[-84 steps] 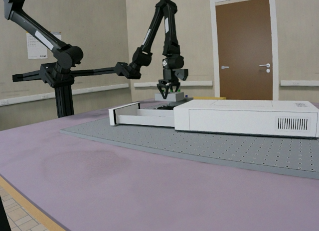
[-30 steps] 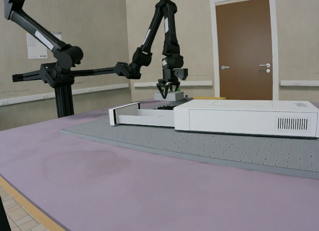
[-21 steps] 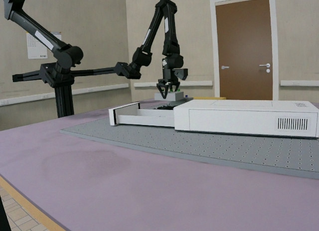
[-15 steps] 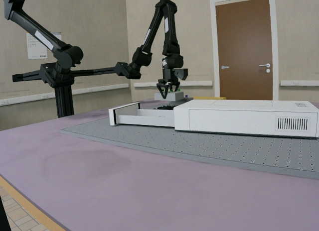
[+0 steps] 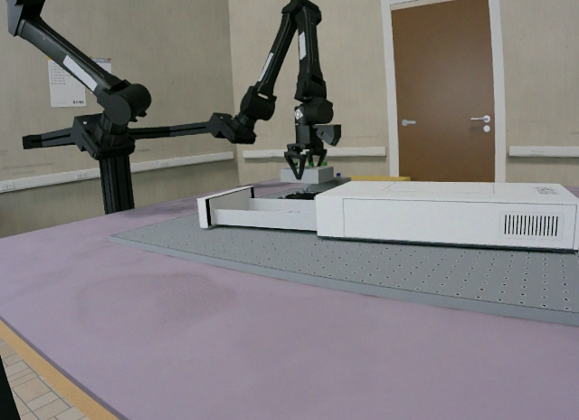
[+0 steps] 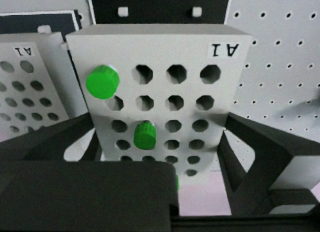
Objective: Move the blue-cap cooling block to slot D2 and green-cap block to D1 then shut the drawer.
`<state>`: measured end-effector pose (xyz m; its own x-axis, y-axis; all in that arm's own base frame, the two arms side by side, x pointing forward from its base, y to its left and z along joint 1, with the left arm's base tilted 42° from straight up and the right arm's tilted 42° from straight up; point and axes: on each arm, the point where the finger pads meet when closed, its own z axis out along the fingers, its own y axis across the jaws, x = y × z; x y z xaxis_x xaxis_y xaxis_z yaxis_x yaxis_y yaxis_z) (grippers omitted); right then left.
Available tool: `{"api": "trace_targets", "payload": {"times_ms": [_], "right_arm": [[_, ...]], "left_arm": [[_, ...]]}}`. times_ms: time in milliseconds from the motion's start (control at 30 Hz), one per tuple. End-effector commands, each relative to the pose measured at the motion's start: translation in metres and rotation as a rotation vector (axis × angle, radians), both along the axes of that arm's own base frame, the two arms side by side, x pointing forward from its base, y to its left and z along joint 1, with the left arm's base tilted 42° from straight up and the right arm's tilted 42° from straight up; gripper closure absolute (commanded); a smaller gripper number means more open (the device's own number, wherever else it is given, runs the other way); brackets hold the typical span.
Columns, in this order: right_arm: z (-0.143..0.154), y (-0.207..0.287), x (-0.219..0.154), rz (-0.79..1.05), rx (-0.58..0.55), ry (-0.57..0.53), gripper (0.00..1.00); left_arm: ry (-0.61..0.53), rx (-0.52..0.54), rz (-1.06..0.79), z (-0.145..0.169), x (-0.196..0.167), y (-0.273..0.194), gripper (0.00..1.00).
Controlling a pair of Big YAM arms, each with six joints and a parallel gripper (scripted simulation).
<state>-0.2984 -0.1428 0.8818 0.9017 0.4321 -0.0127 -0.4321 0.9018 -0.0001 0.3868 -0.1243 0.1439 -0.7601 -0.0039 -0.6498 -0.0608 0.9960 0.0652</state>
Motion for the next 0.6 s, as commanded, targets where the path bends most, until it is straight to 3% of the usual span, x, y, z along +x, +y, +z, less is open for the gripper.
{"api": "trace_targets", "payload": {"times_ms": [0, 567], "right_arm": [[0.001, -0.006, -0.01, -0.001, 0.007, -0.016, 1.0], [0.001, -0.006, -0.01, -0.001, 0.007, -0.016, 1.0]], "left_arm": [[-0.054, -0.019, -0.011, 0.022, 0.019, -0.01, 1.0], [-0.084, -0.039, -0.023, 0.028, 0.021, -0.015, 1.0]]}}
